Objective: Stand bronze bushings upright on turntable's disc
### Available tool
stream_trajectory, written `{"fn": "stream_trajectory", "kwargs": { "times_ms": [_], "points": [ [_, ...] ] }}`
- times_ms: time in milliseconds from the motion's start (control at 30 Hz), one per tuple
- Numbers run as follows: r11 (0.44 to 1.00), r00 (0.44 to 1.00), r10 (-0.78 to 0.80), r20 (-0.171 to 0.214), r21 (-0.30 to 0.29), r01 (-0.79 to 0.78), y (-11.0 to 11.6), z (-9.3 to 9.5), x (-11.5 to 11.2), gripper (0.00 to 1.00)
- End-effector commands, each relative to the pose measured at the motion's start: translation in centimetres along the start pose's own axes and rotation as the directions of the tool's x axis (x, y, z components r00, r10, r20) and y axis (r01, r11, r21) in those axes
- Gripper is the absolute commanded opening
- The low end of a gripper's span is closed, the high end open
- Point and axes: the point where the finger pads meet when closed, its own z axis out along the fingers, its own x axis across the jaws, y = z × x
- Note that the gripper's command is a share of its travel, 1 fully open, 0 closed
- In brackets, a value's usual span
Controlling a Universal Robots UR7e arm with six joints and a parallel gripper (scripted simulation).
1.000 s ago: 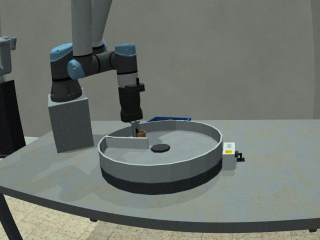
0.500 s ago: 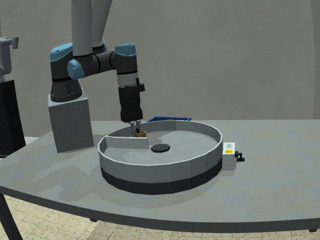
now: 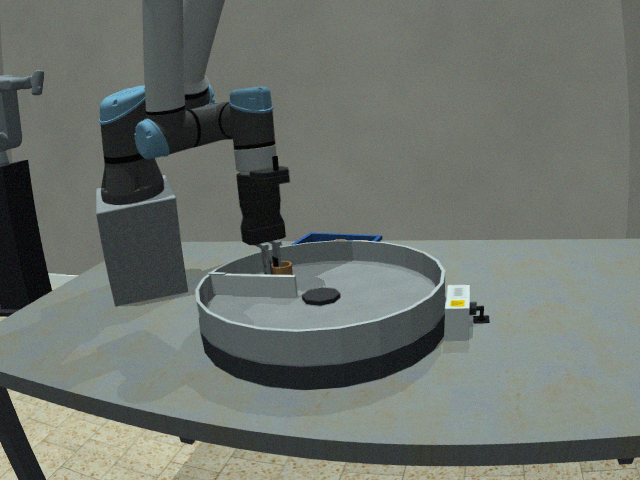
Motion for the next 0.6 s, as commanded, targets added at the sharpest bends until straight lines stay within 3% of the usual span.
{"fn": "stream_trajectory", "kwargs": {
  "times_ms": [0,300,567],
  "points": [
    [1.000,1.000,0.000,0.000,0.001,0.000,0.0,0.0,0.0,0.38],
    [1.000,1.000,0.000,0.000,0.001,0.000,0.0,-0.2,0.0,0.38],
    [1.000,1.000,0.000,0.000,0.001,0.000,0.0,-1.7,0.0,0.38]
  ]
}}
